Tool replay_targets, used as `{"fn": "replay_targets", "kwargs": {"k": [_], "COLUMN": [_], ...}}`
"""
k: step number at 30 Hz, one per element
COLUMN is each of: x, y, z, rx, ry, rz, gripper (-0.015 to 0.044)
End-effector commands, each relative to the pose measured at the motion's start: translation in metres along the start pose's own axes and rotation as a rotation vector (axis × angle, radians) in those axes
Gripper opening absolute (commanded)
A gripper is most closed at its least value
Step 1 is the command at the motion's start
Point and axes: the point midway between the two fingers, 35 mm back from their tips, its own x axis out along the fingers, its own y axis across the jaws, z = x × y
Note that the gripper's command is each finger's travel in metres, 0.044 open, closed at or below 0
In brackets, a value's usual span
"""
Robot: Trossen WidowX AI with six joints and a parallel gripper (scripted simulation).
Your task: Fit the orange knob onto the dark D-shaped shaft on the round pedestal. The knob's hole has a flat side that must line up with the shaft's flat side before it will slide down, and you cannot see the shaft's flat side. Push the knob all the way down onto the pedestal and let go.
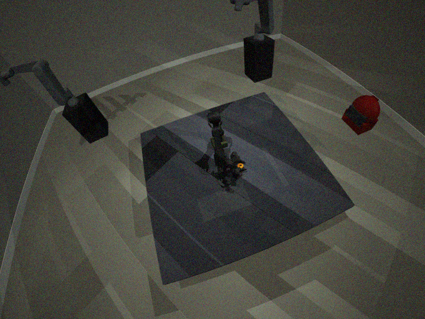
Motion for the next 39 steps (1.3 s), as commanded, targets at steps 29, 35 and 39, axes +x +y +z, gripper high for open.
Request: {"fn": "replay_targets", "kwargs": {"k": [29,35,39], "x": [-0.017,-0.036,-0.033], "y": [-0.004,-0.001,0.000], "z": [0.035,0.072,0.071], "rx": [0.000,-0.001,0.010], "ry": [-0.001,0.000,0.041], "rz": [0.000,0.000,0.012], "gripper": [0.0440,0.0440,0.0440]}}
